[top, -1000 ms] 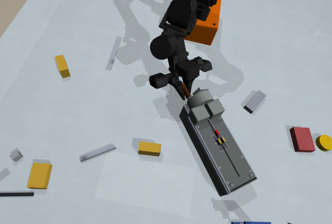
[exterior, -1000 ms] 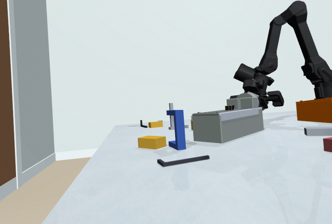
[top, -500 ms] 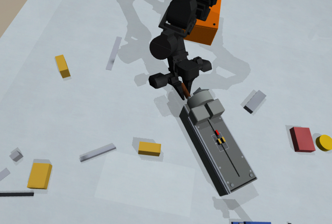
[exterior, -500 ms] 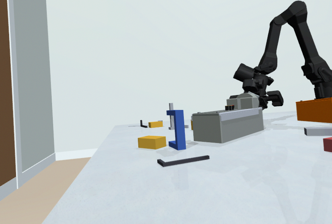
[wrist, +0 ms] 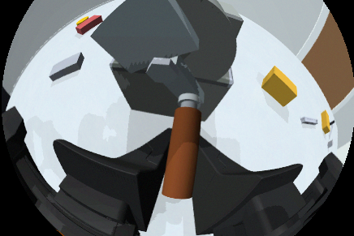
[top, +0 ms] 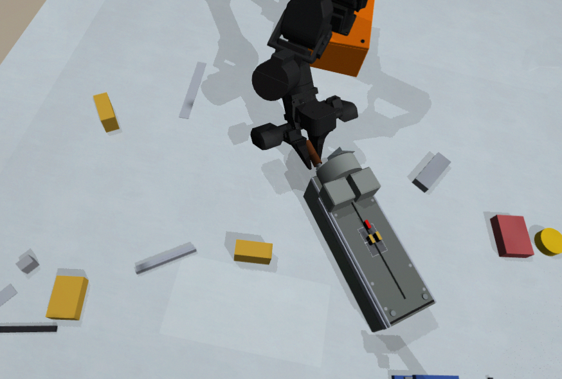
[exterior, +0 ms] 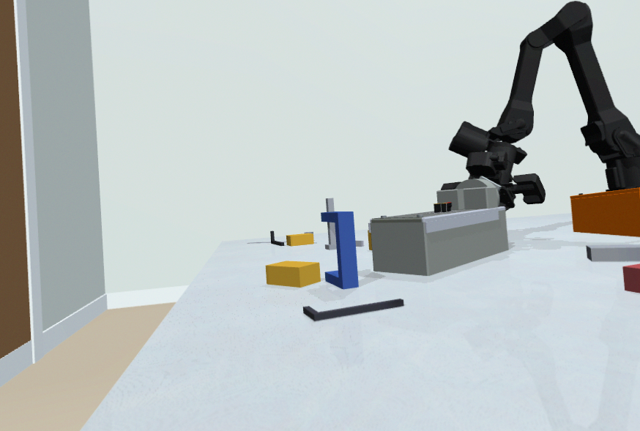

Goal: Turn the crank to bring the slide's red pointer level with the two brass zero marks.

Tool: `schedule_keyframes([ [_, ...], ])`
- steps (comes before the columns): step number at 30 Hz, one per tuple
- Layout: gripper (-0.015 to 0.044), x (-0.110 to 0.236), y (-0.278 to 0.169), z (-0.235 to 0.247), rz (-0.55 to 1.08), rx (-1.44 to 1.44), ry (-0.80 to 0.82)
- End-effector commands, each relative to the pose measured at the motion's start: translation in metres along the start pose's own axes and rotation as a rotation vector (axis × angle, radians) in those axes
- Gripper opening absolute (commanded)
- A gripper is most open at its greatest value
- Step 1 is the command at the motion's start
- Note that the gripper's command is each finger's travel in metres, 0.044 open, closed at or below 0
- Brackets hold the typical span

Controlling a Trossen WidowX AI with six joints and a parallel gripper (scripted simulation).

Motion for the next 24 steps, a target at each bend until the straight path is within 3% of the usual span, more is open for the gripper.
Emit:
schedule_keyframes([
  [1,0.0000,0.0041,0.0017,-0.0063,-0.006,0.008,-0.025],
  [24,0.0000,0.0090,0.0052,-0.0109,-0.006,0.008,-0.025],
])
Point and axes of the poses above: the point midway between the two fingers, 35 mm back from their tips, its own x axis back along the fingers, its own z axis across the jaws, y = z × x, the point moved 7 cm from there along x, back along the fingers, and after that the axes turned 11 degrees about x, right-handed, at the moved point
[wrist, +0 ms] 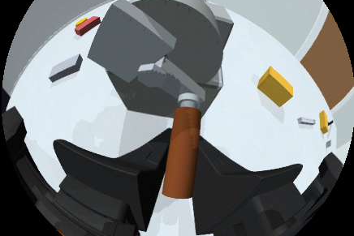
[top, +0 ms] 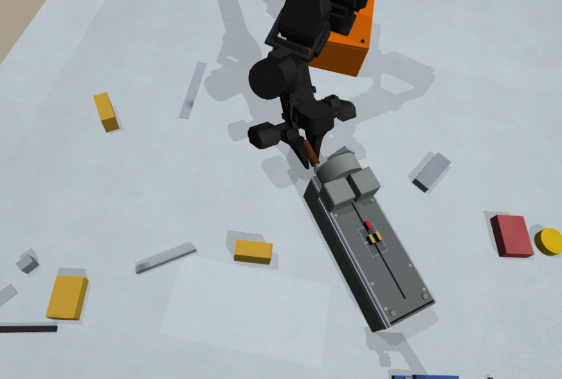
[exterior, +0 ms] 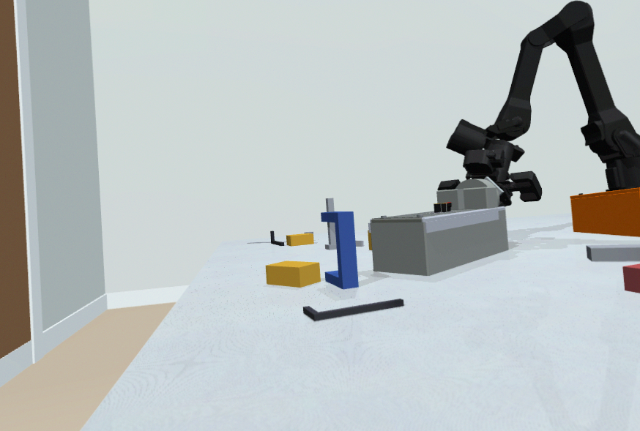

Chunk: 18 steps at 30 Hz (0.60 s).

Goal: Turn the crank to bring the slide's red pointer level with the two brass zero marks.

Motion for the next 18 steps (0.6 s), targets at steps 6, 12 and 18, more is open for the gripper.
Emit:
schedule_keyframes([
  [6,0.0000,0.0073,0.0044,-0.0067,-0.009,0.008,-0.020],
  [12,0.0000,0.0101,0.0067,-0.0081,-0.009,0.009,-0.020],
  [18,0.0000,0.0140,0.0103,-0.0094,-0.010,0.009,-0.021],
])
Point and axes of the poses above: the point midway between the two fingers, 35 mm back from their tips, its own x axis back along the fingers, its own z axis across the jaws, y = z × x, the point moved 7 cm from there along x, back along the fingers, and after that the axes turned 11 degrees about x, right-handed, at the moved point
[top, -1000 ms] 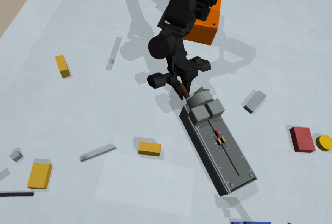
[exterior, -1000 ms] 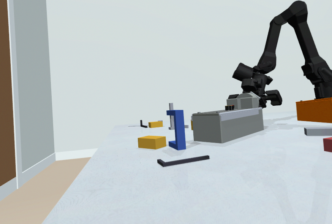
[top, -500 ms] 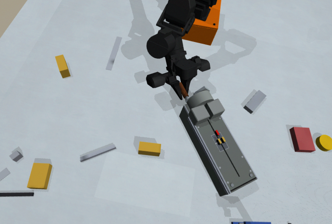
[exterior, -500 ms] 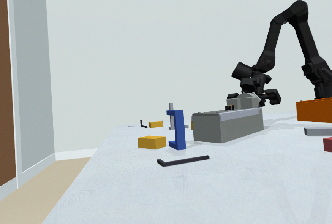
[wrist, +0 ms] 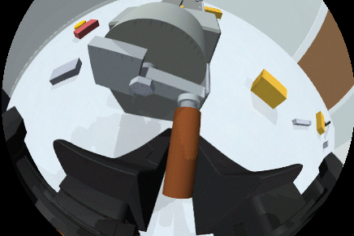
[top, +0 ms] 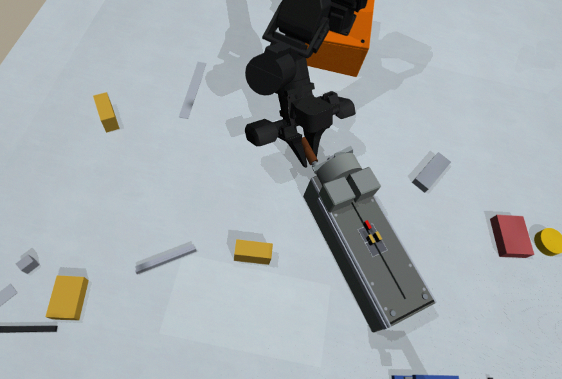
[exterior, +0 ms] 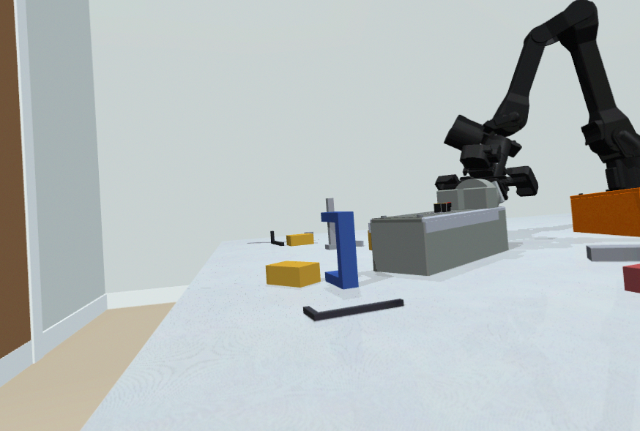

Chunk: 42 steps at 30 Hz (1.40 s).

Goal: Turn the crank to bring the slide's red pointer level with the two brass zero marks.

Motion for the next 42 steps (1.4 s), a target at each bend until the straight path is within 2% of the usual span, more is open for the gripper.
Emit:
schedule_keyframes([
  [1,0.0000,0.007,0.005,-0.003,-0.011,0.009,-0.012],
  [25,0.0000,0.027,0.027,0.010,-0.012,0.008,-0.012],
  [42,0.0000,0.028,0.030,0.021,-0.012,0.007,-0.011],
])
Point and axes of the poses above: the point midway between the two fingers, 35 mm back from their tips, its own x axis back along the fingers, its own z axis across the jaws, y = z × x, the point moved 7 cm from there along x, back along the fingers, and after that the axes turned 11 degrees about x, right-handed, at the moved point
